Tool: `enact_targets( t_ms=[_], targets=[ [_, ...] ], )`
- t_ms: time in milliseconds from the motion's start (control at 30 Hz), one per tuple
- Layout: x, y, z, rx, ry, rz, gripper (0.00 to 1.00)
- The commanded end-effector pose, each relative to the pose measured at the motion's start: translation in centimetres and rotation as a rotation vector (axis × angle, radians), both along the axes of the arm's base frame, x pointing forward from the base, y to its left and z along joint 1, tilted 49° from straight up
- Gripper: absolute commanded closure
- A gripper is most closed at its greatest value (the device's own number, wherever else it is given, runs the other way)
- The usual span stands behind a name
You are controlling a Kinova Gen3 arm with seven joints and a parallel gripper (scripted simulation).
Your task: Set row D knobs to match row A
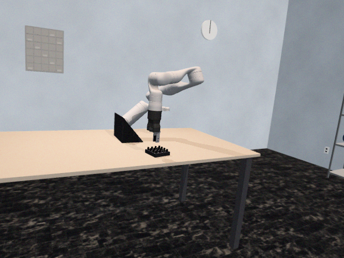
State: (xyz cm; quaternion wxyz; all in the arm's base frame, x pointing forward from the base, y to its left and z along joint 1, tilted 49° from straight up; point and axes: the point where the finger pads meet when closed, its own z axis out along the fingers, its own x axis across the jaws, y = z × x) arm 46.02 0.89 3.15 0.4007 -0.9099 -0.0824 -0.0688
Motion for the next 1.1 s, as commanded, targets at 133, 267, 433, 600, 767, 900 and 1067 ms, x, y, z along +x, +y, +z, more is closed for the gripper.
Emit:
enact_targets(
  t_ms=[133, 267, 433, 600, 767, 900, 1067],
  targets=[
    [0.00, 0.15, 0.14, 0.007, 0.007, -0.003, 0.54],
    [0.00, 0.15, 0.14, 0.007, 0.007, -0.003, 0.54],
    [0.00, 0.15, 0.14, 0.007, 0.007, -0.003, 0.54],
    [0.00, 0.17, 0.12, 0.007, 0.008, -0.003, 0.54],
    [-0.04, 0.29, 0.03, 0.008, 0.009, -0.003, 0.54],
    [-0.06, 0.37, -0.04, 0.008, 0.010, -0.004, 0.54],
    [-0.09, 0.67, -0.28, 0.009, 0.011, -0.004, 0.54]
  ],
)
